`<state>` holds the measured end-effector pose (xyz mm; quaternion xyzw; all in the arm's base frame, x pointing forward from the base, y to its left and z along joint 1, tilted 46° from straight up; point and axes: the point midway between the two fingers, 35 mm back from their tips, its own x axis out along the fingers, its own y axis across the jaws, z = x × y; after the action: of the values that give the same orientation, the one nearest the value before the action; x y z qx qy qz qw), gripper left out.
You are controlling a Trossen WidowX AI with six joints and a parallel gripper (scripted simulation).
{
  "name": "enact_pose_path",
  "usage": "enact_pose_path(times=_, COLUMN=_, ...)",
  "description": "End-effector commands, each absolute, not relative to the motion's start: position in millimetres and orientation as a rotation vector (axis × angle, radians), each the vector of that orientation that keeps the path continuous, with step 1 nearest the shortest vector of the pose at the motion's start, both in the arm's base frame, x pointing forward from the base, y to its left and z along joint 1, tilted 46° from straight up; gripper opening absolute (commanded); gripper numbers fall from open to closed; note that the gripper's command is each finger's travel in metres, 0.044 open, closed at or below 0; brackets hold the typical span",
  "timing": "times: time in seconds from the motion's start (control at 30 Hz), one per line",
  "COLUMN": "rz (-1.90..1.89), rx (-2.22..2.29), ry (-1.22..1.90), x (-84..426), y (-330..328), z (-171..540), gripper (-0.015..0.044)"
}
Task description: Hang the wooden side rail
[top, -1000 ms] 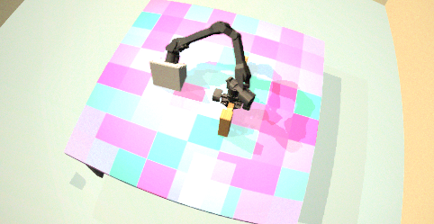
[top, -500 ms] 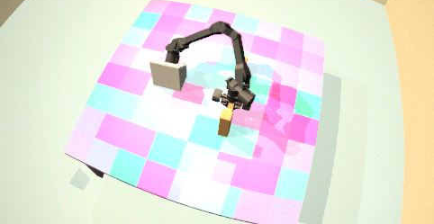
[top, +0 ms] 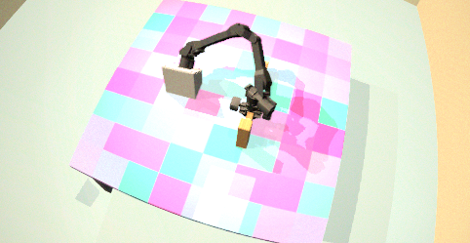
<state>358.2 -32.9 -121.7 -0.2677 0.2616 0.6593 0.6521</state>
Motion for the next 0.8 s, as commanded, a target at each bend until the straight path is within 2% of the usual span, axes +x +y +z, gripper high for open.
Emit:
enact_pose_path(times=0.0, rz=1.487, rx=-0.612, ry=0.594, x=359.5, y=-38.3, z=-121.2, gripper=0.0)
enact_pose_path(times=0.77, rz=1.487, rx=-0.612, ry=0.594, x=359.5, y=-39.5, z=-123.4, gripper=0.0)
